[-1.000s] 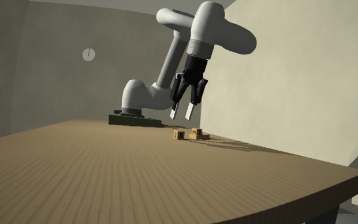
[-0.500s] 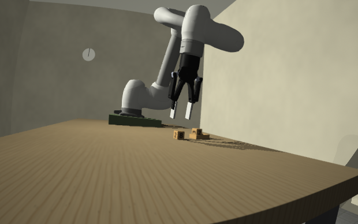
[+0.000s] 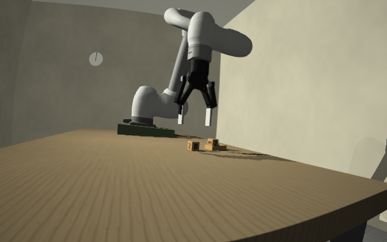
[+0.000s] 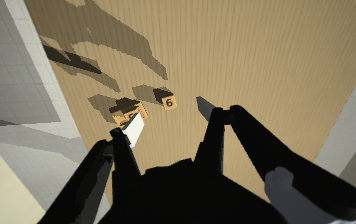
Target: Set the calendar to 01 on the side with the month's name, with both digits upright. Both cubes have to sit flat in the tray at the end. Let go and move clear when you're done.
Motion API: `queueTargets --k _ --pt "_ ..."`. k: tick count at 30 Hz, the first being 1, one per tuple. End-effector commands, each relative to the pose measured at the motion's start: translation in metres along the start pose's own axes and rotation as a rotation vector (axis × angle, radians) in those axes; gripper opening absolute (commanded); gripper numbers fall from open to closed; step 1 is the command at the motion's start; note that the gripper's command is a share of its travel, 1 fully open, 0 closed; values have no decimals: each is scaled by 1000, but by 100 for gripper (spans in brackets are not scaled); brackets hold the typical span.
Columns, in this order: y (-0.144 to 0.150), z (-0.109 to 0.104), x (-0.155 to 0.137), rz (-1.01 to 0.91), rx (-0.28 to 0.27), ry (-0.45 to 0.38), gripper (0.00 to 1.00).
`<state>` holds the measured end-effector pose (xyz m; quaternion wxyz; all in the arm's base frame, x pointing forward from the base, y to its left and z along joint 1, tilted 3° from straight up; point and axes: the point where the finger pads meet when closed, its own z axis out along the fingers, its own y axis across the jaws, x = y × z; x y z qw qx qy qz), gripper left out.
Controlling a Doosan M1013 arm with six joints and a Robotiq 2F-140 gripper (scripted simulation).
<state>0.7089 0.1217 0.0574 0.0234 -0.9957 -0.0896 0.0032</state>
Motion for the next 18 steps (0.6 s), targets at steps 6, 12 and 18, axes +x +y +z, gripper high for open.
queueTargets --k 6,12,18 --pt "0 0 0 0 0 0 100" --pt "0 0 0 0 0 0 100" --pt "0 0 0 50 0 0 100"
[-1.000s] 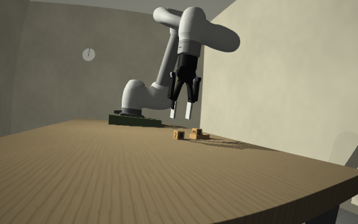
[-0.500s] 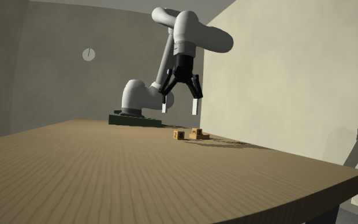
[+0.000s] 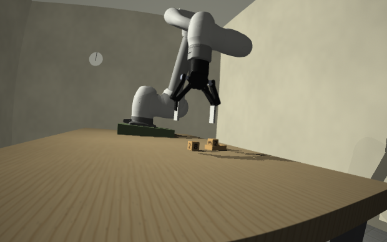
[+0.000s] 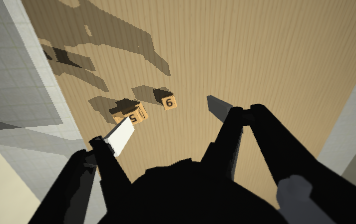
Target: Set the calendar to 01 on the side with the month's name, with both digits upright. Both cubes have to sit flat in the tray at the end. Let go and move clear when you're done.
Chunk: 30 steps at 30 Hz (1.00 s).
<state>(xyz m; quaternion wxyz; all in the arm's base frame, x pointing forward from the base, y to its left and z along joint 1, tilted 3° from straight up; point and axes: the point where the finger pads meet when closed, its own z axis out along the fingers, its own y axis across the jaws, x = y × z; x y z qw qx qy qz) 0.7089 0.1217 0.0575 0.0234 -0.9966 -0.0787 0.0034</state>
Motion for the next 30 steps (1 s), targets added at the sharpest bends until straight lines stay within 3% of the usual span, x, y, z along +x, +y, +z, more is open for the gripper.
queueTargets --k 1,5,18,21,23,30 --pt "0 0 0 51 0 0 100" --pt "0 -1 0 112 0 0 100" --pt "0 -3 0 648 0 0 100" --pt "0 -3 0 664 0 0 100" --pt "0 -3 0 814 0 0 100" --pt "0 -4 0 1074 0 0 100"
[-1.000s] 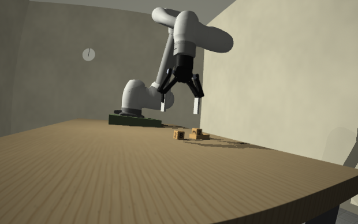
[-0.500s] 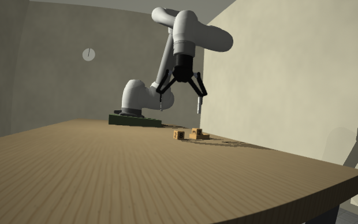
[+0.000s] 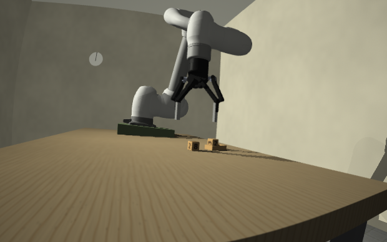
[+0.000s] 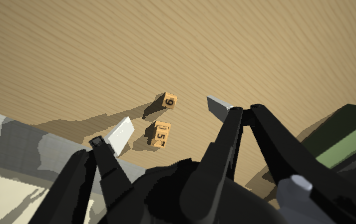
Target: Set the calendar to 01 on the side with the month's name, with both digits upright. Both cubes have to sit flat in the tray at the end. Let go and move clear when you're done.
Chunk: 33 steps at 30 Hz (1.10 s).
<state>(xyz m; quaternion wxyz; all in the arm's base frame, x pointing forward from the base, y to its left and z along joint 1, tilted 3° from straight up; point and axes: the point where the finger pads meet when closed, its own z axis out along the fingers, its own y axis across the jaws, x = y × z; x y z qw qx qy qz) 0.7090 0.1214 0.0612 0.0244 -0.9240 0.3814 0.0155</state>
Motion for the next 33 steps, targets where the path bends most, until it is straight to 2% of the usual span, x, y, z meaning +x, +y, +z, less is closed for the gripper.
queueTargets --k 1,6,9,10,14,23,26,27,33 --pt "0 -1 0 173 -7 8 100" --pt "0 -2 0 369 -6 9 100" --pt "0 -2 0 396 -6 9 100" --pt "0 -2 0 501 -6 9 100" --pt "0 -2 0 606 -5 10 100" --pt "0 -4 0 991 -3 11 100" --pt "0 -4 0 1020 -3 11 100" --pt "0 -5 0 1120 -3 11 100" --pt "0 -5 0 1311 -2 11 100"
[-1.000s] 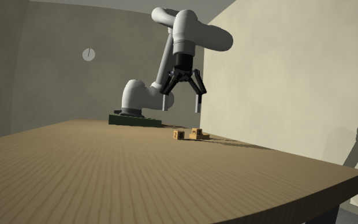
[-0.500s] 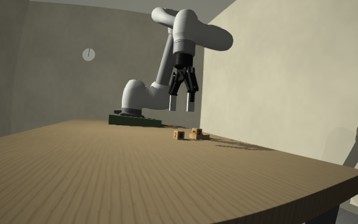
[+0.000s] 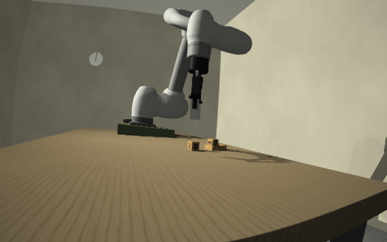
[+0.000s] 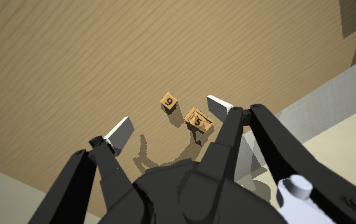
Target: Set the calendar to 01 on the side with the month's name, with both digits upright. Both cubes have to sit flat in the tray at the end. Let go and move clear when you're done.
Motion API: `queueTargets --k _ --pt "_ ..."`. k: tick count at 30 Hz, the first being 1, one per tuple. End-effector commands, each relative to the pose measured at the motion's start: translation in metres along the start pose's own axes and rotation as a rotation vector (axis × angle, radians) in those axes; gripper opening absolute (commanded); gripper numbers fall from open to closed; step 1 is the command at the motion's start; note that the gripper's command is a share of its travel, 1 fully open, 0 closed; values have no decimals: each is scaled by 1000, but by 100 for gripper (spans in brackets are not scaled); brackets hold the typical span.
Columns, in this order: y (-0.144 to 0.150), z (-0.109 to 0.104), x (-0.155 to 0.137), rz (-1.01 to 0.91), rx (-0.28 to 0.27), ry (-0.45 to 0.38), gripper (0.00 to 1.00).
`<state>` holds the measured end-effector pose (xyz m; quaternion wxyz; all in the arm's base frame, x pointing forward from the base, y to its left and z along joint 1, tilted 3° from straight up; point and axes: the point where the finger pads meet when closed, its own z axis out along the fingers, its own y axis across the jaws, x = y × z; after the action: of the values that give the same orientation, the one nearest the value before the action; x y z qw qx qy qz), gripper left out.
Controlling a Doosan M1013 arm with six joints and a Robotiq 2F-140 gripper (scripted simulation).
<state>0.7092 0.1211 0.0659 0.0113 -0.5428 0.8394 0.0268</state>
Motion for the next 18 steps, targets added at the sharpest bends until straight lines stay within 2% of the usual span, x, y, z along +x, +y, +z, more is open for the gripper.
queueTargets --k 1,7,10,12,18 --pt "0 -1 0 173 5 10 100" --pt "0 -2 0 403 6 9 100" --pt "0 -2 0 437 6 9 100" --pt "0 -2 0 568 7 8 100" --pt "0 -3 0 785 8 8 100"
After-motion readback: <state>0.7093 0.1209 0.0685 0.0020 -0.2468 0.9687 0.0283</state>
